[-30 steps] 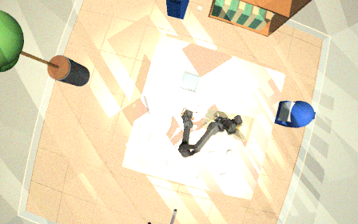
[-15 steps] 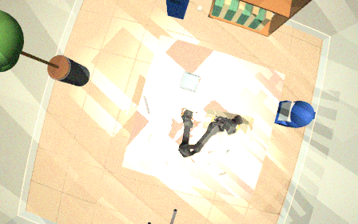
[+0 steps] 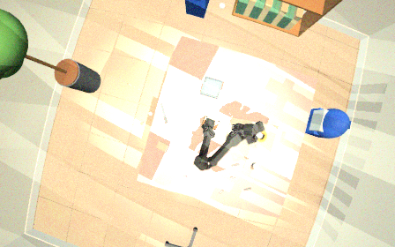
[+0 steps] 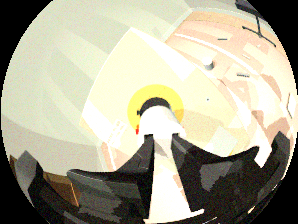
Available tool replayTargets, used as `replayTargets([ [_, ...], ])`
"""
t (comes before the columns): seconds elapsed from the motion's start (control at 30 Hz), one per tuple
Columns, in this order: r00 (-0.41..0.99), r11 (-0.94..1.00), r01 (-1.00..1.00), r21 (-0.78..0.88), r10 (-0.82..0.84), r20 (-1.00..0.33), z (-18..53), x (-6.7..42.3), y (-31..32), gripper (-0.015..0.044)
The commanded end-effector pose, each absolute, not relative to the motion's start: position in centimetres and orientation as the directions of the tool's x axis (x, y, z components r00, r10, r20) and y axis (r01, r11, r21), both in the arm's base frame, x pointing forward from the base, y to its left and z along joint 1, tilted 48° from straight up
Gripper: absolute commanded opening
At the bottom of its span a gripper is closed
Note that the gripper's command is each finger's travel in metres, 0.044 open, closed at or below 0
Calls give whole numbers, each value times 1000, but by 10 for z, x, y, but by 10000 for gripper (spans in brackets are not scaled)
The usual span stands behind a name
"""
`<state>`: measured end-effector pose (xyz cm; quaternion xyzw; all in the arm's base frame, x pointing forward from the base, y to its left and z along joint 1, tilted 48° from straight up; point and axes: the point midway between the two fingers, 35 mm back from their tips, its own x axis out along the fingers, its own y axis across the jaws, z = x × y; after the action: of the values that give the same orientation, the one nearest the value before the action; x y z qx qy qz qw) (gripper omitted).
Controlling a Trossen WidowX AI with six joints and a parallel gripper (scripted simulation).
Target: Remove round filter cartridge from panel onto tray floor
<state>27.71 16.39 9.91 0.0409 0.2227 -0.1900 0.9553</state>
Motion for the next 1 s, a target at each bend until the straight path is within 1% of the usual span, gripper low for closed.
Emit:
replayTargets([
  [0.0,834,922,387,14,-343,-431,108,272,166,0],
  [0.87,834,922,387,13,-344,-431,64,239,112,0],
  [0.97,831,921,389,6,-348,-434,66,242,117,79],
])
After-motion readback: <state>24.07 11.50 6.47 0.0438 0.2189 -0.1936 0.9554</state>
